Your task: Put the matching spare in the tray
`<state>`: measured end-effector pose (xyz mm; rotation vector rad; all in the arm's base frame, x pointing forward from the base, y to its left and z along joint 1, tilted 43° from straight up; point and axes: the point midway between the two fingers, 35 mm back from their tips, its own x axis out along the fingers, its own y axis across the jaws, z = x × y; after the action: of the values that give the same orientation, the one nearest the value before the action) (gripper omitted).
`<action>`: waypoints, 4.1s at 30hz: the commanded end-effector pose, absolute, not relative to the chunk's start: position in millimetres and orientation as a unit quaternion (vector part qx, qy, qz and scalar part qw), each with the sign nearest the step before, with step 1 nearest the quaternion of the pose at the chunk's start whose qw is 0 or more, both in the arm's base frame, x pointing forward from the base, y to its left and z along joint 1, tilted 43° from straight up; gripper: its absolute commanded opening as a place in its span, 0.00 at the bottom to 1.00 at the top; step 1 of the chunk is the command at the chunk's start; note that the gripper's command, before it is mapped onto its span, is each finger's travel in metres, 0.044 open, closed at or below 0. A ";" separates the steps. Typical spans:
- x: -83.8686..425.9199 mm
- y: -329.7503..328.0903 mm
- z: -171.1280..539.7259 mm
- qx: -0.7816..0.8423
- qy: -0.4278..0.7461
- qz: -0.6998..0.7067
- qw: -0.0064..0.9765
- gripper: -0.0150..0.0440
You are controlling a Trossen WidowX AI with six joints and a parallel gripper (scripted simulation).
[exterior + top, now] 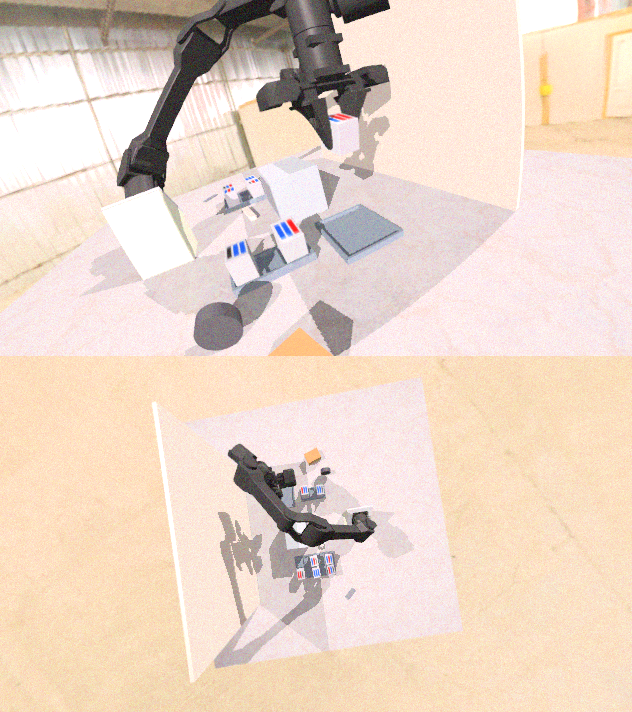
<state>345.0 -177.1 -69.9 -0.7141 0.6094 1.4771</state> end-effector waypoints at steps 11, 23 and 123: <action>346.1 -167.4 -82.2 -0.308 0.268 0.648 0.643 0.25; 347.4 -159.8 -91.3 -0.308 0.268 0.648 0.643 0.25; 342.7 -91.7 -158.7 -0.306 0.265 0.649 0.644 0.25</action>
<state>344.6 -95.0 -155.7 -0.7105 0.6012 1.4777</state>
